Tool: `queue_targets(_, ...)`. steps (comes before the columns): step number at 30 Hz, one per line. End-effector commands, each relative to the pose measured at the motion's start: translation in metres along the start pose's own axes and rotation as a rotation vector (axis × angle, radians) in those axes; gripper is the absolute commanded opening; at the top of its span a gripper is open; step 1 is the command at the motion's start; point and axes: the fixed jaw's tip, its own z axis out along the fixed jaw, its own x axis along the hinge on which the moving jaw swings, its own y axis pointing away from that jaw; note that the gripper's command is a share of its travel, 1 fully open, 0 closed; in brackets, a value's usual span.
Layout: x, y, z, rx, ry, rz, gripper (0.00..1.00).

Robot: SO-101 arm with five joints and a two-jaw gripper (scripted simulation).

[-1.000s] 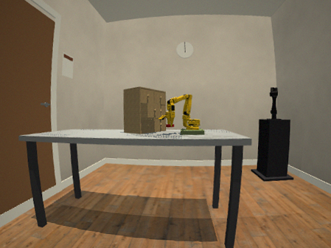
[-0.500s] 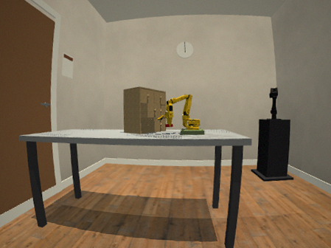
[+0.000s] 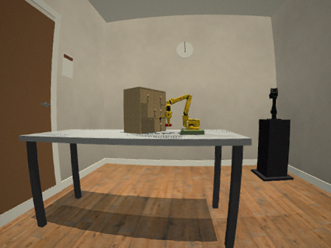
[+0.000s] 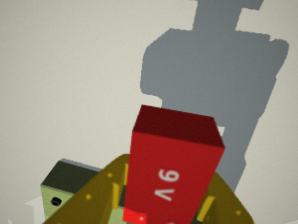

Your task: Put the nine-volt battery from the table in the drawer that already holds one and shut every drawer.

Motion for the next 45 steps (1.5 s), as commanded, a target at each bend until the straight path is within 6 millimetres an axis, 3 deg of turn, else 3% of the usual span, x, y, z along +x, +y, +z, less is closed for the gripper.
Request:
queue_targets(1, -0.001, -0.002, -0.001, -0.002, -0.018, 0.014, 0.00)
queue_targets(10, -0.001, -0.002, -0.001, -0.002, -0.018, 0.014, 0.00)
queue_targets(23, 0.000, -0.002, -0.052, -0.010, -0.321, 0.013, 0.00)
queue_targets(45, -0.001, -0.002, -0.057, -0.011, -0.348, 0.012, 0.00)
